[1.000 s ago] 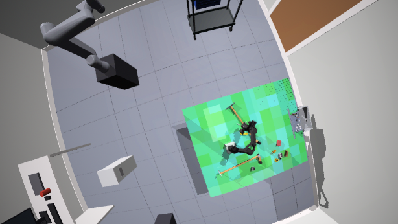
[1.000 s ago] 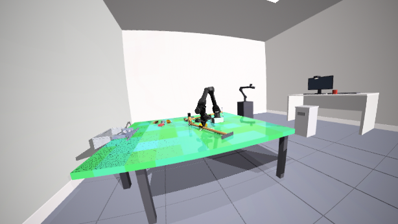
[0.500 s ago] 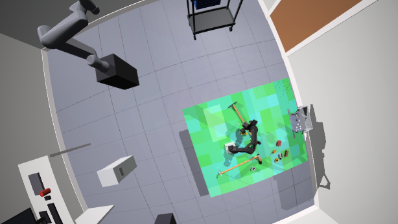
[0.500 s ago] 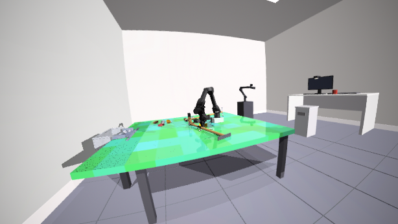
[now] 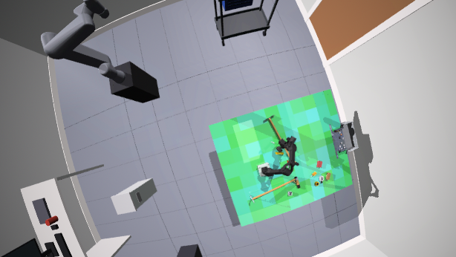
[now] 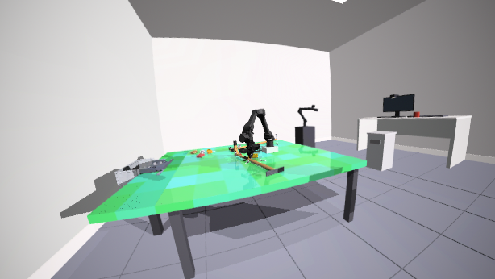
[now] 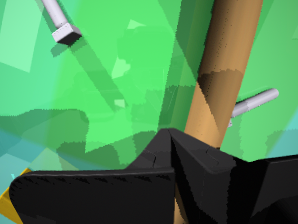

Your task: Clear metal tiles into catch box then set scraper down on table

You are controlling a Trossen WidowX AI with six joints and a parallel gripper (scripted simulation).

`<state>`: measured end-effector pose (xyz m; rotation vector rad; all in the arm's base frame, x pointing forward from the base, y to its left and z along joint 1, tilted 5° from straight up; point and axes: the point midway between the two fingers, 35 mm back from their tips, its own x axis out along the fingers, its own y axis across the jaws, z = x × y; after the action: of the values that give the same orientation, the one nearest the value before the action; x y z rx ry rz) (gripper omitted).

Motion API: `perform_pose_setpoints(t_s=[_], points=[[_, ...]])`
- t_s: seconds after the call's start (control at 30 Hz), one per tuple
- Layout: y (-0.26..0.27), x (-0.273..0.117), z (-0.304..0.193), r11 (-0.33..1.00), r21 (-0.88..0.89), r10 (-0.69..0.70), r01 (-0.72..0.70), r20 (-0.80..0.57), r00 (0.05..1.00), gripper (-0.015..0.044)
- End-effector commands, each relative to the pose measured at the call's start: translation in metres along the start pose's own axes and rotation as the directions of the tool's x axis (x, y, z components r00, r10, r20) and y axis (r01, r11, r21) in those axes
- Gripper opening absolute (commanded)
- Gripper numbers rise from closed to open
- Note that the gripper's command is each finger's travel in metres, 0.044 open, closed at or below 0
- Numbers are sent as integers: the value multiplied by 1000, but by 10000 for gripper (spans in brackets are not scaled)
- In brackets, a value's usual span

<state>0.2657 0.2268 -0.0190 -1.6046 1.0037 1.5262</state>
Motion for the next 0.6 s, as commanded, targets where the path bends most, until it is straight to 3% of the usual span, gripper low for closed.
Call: perform_pose_setpoints(t_s=[0.0, 0.57], points=[[-7, 2, 1, 1000, -8, -6, 6, 4, 1000, 0], [-17, -1, -2, 1000, 2, -3, 3, -2, 1000, 0]])
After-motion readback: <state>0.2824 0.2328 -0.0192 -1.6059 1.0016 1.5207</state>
